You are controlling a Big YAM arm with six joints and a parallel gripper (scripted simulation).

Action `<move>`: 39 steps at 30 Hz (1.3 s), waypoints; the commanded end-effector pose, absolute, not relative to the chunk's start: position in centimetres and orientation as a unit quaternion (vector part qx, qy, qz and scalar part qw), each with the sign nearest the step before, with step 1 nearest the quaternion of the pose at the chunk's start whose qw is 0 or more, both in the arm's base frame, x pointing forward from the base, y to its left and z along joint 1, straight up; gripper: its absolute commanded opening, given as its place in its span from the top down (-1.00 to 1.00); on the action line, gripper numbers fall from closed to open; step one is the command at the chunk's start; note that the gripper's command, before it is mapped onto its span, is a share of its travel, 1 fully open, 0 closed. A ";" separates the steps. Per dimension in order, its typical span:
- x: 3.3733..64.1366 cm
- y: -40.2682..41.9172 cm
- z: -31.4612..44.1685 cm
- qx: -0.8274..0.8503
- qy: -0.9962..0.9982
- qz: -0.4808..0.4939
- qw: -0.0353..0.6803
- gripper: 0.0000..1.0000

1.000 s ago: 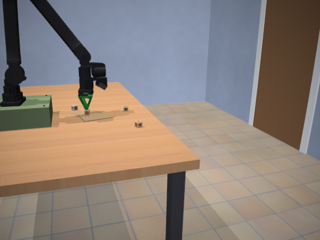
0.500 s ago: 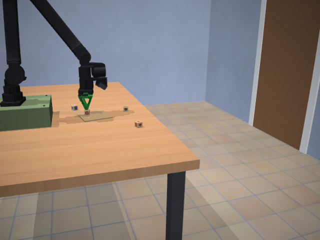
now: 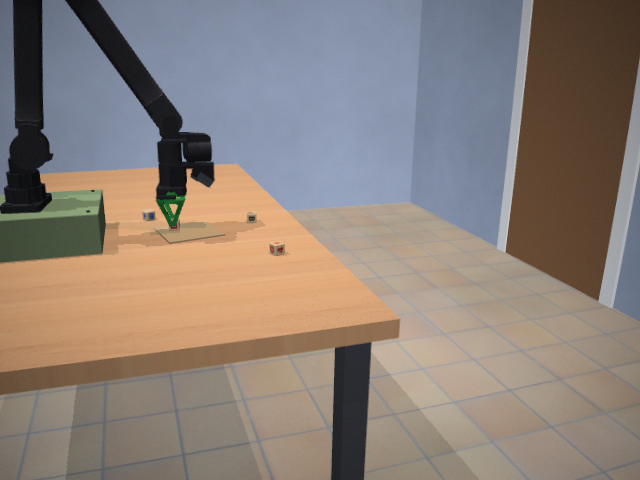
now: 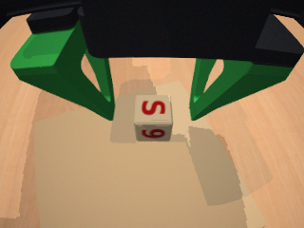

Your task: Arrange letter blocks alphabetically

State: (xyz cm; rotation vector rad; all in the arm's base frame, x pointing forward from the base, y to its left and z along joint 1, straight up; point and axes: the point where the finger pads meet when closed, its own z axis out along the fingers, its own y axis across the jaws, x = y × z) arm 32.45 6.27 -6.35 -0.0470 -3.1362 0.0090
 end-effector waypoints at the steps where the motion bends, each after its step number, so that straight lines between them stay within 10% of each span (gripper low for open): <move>1: 32.9 6.6 -6.9 -0.015 -1.000 0.003 -0.007 -0.17; 27: 33.3 6.7 -7.5 -0.015 -1.000 0.001 -0.016 -0.17; 28: 33.3 6.7 -7.5 -0.015 -1.000 0.001 -0.016 0.21; 39: 33.3 6.7 -7.5 -0.015 -1.000 0.001 -0.016 0.21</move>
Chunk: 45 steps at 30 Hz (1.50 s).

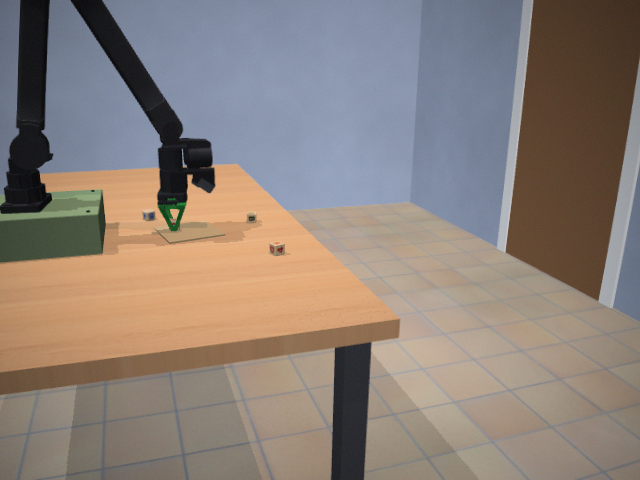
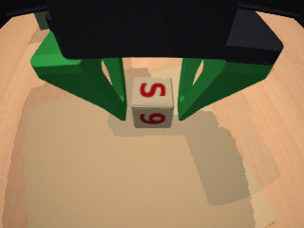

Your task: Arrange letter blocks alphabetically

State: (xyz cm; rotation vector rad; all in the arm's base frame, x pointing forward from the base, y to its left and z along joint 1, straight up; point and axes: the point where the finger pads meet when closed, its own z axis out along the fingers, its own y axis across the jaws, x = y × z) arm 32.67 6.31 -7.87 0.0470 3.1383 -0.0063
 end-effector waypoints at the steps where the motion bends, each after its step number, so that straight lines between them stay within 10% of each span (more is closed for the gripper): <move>1: 33.3 6.7 -7.5 0.015 1.000 -0.001 0.016 0.21; 5: 33.3 6.7 -7.5 0.015 1.000 -0.001 0.016 0.21; 6: 33.3 6.7 -7.5 0.015 1.000 -0.001 0.016 0.60; 45: 33.4 6.7 -6.6 0.015 1.000 -0.001 0.016 0.60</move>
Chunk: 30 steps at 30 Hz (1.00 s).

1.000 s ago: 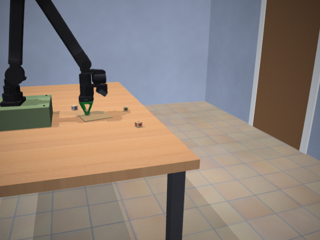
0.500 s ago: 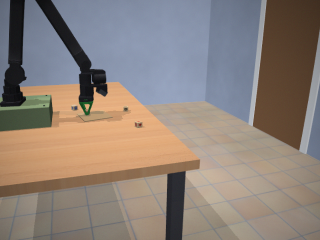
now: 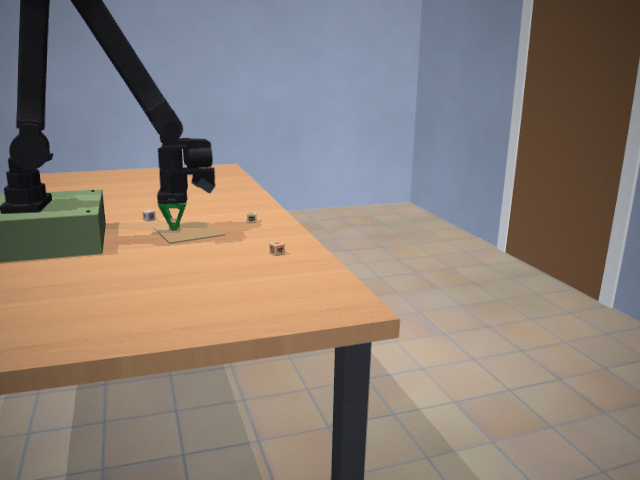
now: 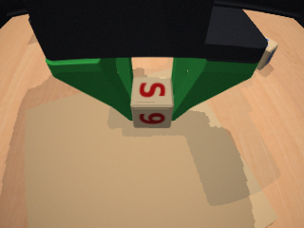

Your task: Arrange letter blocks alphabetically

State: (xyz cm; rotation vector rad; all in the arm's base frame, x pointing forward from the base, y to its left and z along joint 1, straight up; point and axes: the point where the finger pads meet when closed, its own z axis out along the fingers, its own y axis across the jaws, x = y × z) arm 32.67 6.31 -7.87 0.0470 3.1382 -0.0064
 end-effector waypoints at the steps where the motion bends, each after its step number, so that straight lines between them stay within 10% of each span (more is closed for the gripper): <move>1: 33.7 6.8 -6.2 0.015 1.000 0.000 0.019 0.60; 30: 34.8 7.1 3.7 0.017 1.000 0.001 0.024 0.60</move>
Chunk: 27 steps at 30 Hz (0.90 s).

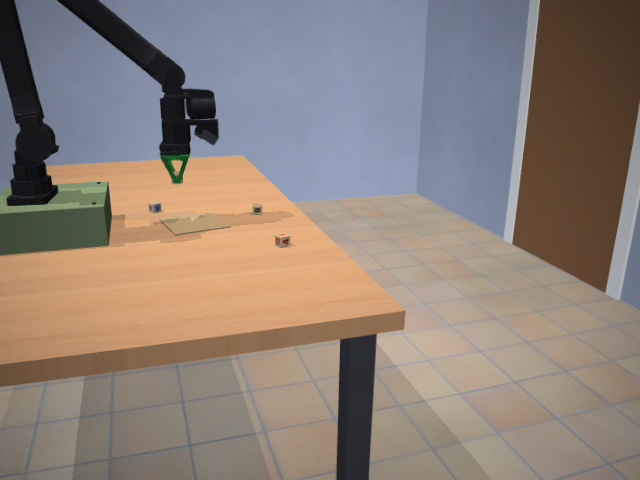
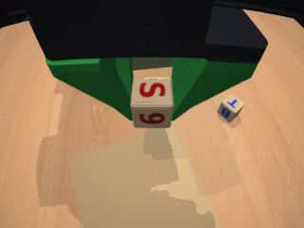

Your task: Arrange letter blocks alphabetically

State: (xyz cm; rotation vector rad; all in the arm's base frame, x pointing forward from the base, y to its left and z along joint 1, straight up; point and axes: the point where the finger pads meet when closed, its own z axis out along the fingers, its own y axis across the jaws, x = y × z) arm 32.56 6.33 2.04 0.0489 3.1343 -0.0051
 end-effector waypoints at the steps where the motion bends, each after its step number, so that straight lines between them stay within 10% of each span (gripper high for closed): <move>1: 34.8 7.1 3.7 0.017 1.000 0.001 0.024 0.60; 27: 37.7 9.6 3.6 0.546 0.838 0.013 0.008 0.60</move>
